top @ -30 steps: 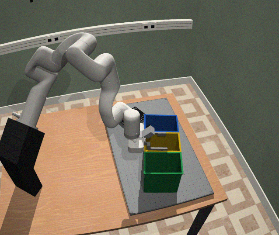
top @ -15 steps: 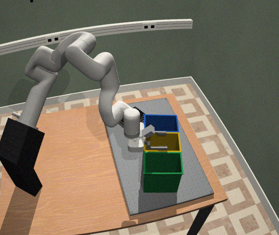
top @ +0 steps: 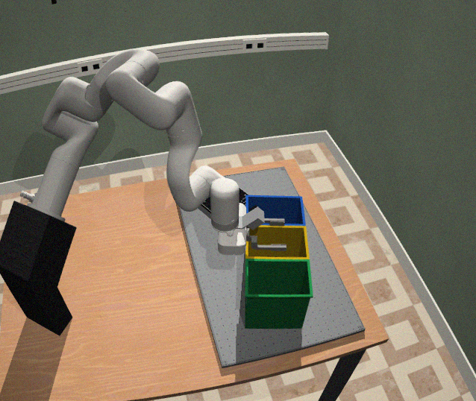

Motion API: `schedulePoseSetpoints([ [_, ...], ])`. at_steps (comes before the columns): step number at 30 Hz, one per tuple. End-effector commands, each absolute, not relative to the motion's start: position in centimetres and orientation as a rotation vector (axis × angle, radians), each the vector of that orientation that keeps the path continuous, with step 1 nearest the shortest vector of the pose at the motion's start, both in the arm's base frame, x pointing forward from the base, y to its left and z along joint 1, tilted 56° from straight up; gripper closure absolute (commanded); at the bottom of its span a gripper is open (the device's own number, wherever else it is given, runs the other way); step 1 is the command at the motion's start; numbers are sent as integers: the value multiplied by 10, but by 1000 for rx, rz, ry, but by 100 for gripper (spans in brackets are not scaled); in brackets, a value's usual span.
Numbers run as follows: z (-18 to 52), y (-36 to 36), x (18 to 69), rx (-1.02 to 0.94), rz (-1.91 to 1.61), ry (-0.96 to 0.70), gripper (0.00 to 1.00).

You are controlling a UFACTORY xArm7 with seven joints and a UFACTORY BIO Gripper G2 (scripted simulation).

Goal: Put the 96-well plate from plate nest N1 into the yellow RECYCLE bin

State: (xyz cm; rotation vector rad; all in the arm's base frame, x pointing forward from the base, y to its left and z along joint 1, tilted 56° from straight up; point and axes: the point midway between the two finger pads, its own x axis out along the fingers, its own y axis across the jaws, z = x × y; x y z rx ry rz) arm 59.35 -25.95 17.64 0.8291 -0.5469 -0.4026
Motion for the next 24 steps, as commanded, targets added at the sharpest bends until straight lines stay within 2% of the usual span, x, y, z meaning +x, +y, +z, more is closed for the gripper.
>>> schedulePoseSetpoints([
  [1, 180, -265, 590, 827, -405, -550, 82],
  [14, 184, -260, 582, 806, -344, -576, 82],
  [24, 201, -235, 542, 740, -155, -653, 82],
])
